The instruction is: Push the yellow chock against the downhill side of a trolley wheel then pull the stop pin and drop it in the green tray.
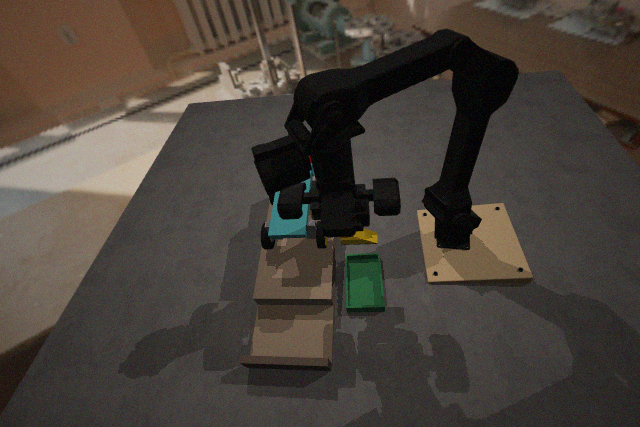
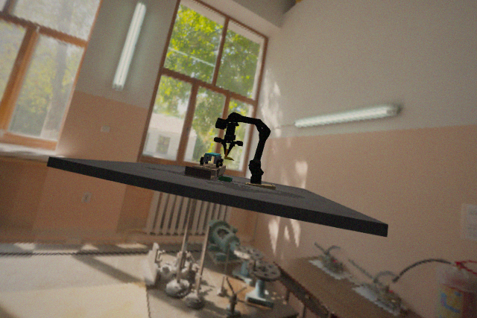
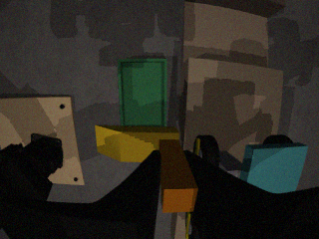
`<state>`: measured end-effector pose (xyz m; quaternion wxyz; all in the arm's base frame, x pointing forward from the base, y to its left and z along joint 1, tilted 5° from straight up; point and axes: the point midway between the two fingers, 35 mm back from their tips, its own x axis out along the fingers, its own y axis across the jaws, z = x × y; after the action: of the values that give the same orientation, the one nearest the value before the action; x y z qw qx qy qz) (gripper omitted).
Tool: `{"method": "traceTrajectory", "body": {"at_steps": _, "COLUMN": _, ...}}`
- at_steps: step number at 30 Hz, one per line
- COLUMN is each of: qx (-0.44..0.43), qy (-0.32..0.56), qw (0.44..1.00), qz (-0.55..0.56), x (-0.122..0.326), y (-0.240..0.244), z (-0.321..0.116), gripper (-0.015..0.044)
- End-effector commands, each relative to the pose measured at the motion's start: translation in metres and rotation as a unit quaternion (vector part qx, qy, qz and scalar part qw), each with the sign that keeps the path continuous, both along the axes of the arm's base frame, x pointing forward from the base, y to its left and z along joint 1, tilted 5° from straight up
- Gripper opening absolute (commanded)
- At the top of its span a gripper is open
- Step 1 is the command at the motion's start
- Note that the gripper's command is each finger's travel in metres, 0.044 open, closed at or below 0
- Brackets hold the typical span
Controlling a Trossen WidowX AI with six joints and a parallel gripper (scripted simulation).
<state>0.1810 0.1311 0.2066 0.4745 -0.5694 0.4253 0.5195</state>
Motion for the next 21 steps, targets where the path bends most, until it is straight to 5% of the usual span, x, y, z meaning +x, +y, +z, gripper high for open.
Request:
{"method": "traceTrajectory", "body": {"at_steps": 1, "qx": 0.0, "qy": -0.001, "qw": 1.0, "qz": -0.002, "x": 0.002, "y": 0.015, "z": -0.001, "gripper": 0.0}}
{"method": "traceTrajectory", "body": {"at_steps": 14, "qx": 0.002, "qy": -0.001, "qw": 1.0, "qz": 0.001, "x": 0.007, "y": 0.069, "z": -0.003, "gripper": 0.0}}
{"method": "traceTrajectory", "body": {"at_steps": 21, "qx": -0.018, "qy": 0.001, "qw": 0.994, "qz": 0.109, "x": 0.007, "y": 0.071, "z": -0.003, "gripper": 0.0}}
